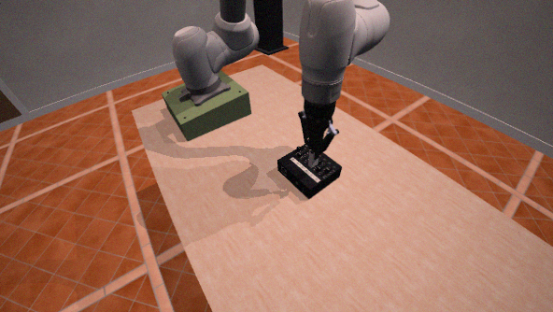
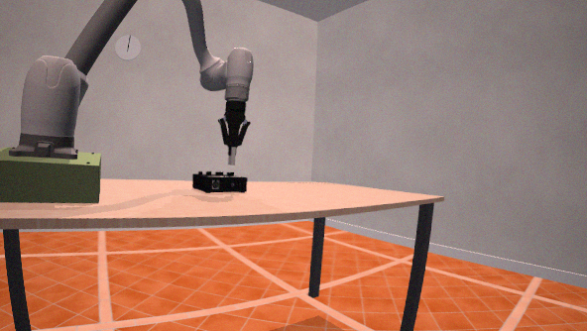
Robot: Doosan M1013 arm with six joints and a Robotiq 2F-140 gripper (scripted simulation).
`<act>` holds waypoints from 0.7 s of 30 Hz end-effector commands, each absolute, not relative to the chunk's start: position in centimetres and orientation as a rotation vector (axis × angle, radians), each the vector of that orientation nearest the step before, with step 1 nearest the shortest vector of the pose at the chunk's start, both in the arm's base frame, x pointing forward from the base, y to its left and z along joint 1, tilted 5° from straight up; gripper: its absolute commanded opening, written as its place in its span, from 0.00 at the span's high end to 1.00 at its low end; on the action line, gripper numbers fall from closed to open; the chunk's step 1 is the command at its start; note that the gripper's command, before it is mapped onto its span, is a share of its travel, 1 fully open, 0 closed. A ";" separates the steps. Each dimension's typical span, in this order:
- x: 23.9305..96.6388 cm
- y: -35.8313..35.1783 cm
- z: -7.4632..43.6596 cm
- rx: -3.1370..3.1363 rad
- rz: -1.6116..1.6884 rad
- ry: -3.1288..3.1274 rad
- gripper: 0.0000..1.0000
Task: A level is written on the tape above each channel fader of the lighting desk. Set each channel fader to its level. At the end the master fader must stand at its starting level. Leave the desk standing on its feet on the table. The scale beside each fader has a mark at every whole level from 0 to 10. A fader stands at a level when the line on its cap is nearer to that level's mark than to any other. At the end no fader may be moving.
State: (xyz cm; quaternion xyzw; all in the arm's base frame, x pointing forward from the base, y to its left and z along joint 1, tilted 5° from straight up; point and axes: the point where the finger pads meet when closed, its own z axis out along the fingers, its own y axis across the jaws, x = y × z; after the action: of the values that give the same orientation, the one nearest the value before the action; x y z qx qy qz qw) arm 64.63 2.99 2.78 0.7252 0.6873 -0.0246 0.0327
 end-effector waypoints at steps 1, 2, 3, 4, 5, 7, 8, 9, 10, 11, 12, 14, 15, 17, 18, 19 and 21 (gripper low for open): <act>65.0 3.1 2.8 2.222 -0.074 2.116 1.00; 65.0 3.1 2.8 2.222 -0.074 2.116 1.00; 65.0 3.1 2.8 2.222 -0.074 2.116 1.00; 65.0 3.1 2.7 2.222 -0.074 2.116 1.00; 65.0 3.1 2.7 2.222 -0.074 2.116 1.00; 65.0 3.1 2.7 2.222 -0.074 2.116 1.00; 65.0 3.1 2.7 2.222 -0.074 2.116 1.00; 65.0 3.1 2.6 2.222 -0.074 2.116 1.00; 65.0 3.1 2.6 2.222 -0.074 2.116 1.00; 65.0 3.1 2.5 2.222 -0.074 2.116 1.00; 65.0 3.1 2.5 2.222 -0.074 2.116 1.00; 65.0 3.1 2.4 2.222 -0.074 2.116 1.00; 65.0 3.1 2.3 2.222 -0.074 2.116 1.00; 65.0 3.0 2.2 2.222 -0.074 2.116 1.00; 65.0 3.0 2.1 2.222 -0.074 2.116 1.00; 65.0 3.0 2.0 2.222 -0.074 2.116 1.00; 65.1 3.0 1.9 2.222 -0.074 2.116 1.00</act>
State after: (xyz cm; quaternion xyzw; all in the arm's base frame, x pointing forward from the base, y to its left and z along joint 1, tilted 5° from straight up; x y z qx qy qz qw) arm 64.84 2.98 2.22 0.7252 0.6873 -0.0243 0.0332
